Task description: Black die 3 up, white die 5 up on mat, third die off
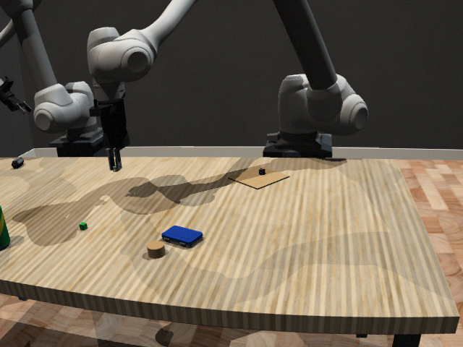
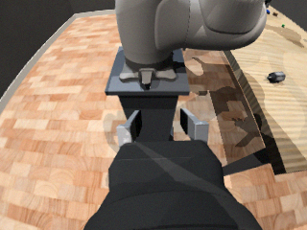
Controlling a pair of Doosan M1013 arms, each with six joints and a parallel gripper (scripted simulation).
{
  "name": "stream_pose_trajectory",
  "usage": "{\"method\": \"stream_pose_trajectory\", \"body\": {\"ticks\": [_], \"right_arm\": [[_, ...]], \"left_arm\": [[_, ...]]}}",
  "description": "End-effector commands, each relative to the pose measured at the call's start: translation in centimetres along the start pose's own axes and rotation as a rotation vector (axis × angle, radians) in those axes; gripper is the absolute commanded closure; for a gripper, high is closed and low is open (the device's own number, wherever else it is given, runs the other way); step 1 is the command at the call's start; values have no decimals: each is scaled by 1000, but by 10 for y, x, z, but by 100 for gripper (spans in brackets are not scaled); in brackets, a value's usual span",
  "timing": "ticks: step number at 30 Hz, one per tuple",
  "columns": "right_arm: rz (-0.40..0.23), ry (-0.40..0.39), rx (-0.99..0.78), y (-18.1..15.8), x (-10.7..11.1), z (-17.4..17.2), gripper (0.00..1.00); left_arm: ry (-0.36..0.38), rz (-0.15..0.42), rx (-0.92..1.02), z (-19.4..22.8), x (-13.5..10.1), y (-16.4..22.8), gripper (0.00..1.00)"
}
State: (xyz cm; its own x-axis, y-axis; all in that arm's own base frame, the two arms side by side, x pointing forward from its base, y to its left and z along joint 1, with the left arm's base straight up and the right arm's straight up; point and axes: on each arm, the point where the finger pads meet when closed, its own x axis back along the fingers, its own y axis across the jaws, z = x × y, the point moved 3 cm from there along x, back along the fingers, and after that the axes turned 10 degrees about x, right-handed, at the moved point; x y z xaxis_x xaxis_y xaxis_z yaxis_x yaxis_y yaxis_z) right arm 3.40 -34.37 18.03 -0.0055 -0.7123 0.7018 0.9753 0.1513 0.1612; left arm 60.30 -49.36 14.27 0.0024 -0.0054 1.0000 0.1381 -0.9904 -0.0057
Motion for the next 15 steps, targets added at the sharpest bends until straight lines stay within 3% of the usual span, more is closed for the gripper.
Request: {"method": "stream_pose_trajectory", "body": {"ticks": [1,15], "right_arm": [[4,-7,2,-2,0,0,0],[4,-7,2,-2,0,0,0]], "left_arm": [[2,-6,-2,-2,7,3,66],[2,-6,-5,-1,8,-3,66]]}}
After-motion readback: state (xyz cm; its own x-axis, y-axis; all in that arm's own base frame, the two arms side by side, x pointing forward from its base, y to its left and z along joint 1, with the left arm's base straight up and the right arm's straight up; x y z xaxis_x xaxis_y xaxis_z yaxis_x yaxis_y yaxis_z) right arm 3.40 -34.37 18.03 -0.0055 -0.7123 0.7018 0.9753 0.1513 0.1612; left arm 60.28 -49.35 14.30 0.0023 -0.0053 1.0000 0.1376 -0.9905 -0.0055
